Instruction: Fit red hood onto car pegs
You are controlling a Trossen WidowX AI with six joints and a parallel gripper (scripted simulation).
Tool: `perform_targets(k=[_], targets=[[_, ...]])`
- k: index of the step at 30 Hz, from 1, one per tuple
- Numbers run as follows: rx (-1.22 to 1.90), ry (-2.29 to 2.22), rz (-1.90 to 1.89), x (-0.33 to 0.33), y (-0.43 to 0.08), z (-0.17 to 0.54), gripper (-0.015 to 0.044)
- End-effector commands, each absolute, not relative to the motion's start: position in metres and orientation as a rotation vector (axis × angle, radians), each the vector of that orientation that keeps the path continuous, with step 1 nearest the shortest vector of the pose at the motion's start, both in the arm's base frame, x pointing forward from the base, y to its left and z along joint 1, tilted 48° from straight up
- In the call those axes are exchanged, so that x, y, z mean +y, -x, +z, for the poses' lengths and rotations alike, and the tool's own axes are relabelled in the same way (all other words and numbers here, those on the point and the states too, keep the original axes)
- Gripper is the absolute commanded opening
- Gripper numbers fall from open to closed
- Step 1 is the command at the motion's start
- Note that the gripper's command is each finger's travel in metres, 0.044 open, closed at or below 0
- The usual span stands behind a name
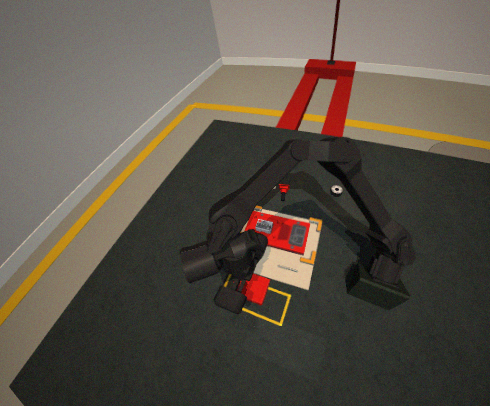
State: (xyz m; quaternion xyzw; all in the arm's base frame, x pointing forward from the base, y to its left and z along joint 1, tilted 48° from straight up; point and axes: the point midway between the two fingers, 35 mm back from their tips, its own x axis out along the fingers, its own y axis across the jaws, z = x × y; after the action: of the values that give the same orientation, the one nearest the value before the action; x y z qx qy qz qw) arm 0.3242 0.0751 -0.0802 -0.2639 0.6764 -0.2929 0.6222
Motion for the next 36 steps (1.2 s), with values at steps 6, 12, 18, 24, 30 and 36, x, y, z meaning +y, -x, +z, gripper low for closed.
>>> perform_targets(k=[6,12,18,24,30,36], targets=[[1.553,0.616,-0.672,0.071,-0.324,-0.084,0.044],[1.553,0.616,-0.672,0.068,-0.324,-0.086,0.044],[1.553,0.616,-0.672,0.065,-0.324,-0.089,0.044],[1.553,0.616,-0.672,0.063,-0.324,-0.091,0.044],[1.553,0.616,-0.672,0.06,-0.324,-0.094,0.044],[1.553,0.616,-0.672,0.057,-0.323,-0.096,0.044]])
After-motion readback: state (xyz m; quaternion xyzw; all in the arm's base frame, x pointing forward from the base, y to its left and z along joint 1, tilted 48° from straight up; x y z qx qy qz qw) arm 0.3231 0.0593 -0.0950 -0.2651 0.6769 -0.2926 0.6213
